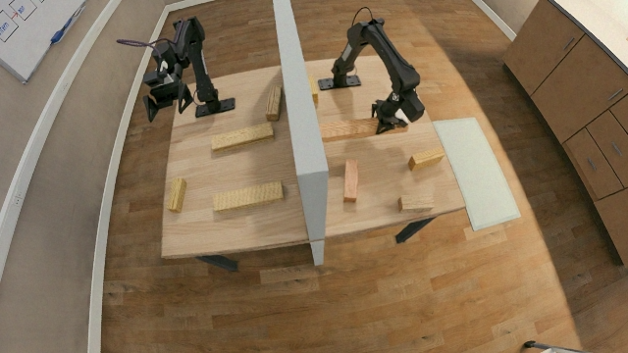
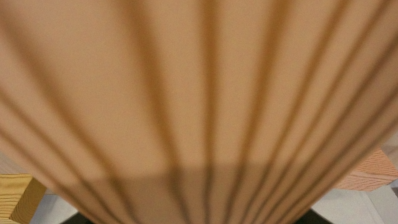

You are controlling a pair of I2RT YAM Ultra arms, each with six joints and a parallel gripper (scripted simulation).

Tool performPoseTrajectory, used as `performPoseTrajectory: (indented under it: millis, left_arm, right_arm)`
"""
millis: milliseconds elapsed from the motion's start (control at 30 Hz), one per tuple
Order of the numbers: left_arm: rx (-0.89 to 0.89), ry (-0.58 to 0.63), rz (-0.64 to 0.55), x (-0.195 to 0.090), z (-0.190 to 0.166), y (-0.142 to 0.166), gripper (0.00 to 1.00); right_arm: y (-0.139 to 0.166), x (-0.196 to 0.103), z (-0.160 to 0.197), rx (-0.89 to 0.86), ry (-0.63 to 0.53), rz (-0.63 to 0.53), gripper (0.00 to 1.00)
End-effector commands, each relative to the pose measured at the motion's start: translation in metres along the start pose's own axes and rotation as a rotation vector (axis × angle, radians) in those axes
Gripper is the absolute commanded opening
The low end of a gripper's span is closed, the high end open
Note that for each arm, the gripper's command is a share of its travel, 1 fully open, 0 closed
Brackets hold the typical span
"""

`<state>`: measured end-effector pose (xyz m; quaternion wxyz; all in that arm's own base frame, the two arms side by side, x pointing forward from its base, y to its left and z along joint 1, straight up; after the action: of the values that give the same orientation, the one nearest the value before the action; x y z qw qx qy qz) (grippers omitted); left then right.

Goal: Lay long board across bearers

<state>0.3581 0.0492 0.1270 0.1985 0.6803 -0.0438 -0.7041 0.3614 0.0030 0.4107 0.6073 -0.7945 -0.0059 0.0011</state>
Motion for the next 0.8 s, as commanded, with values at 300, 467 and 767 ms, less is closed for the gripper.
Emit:
performPoseTrajectory:
  millis: [300,467,767]
  left_arm:
    - [0.030,0.080,0.025,-0.027,-0.007,0.019,0.00]
    - [0.022,0.063,0.027,-0.021,-0.005,0.019,0.00]
    - [0.008,0.049,0.030,-0.011,0.002,0.020,0.00]
  right_arm:
    - [-0.024,-0.009,-0.009,0.005,0.027,-0.051,1.00]
    - [-0.024,-0.009,-0.009,0.005,0.027,-0.051,1.00]
    - [-0.024,-0.009,-0.009,0.005,0.027,-0.051,1.00]
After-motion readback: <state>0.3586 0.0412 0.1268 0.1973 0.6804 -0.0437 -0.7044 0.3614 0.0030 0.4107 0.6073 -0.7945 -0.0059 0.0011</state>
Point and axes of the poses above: on each arm, the point where the finger pads meet when closed, its own x axis out along the fingers, its own z axis across the jaws, y = z × x, the point moved 2 cm from there along -x, back along the fingers, and after that the axes turned 15 degrees about -x, right-handed, at the moved point
